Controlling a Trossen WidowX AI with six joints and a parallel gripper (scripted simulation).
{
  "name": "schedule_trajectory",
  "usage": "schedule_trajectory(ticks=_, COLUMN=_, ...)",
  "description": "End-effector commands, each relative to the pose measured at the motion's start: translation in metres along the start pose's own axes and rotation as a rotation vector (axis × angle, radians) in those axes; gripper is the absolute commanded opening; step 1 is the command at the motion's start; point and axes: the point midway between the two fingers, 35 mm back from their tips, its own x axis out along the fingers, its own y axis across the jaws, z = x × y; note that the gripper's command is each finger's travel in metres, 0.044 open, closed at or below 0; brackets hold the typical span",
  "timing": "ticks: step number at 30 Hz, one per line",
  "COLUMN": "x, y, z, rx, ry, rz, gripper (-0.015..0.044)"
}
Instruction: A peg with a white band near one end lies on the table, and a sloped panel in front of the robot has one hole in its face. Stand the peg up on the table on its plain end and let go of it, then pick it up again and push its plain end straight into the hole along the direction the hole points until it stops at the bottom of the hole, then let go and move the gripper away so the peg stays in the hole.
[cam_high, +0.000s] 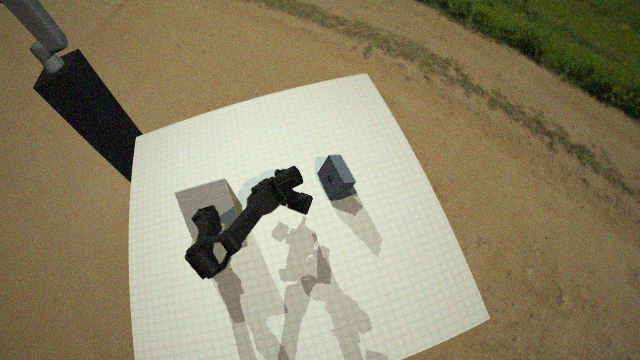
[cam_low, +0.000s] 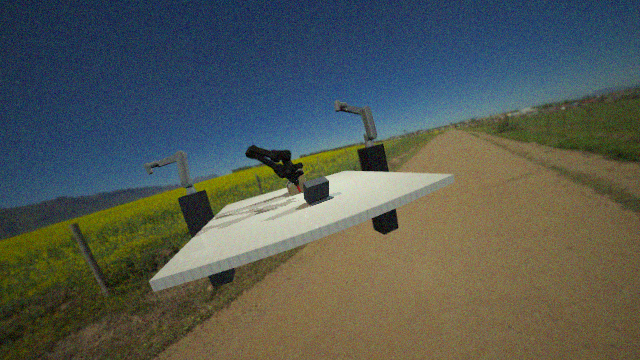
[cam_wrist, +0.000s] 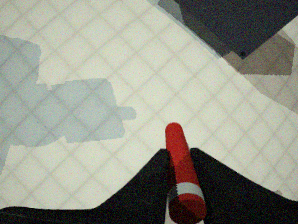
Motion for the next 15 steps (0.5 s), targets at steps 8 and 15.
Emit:
schedule_trajectory(ticks=8, x=0.005, y=0.006, z=0.008, rx=-0.05, ry=-0.035, rz=-0.021, gripper=0.0)
schedule_trajectory(ticks=15, x=0.008, y=0.007, z=0.013, rx=-0.077, ry=-0.059, rz=-0.041, gripper=0.0)
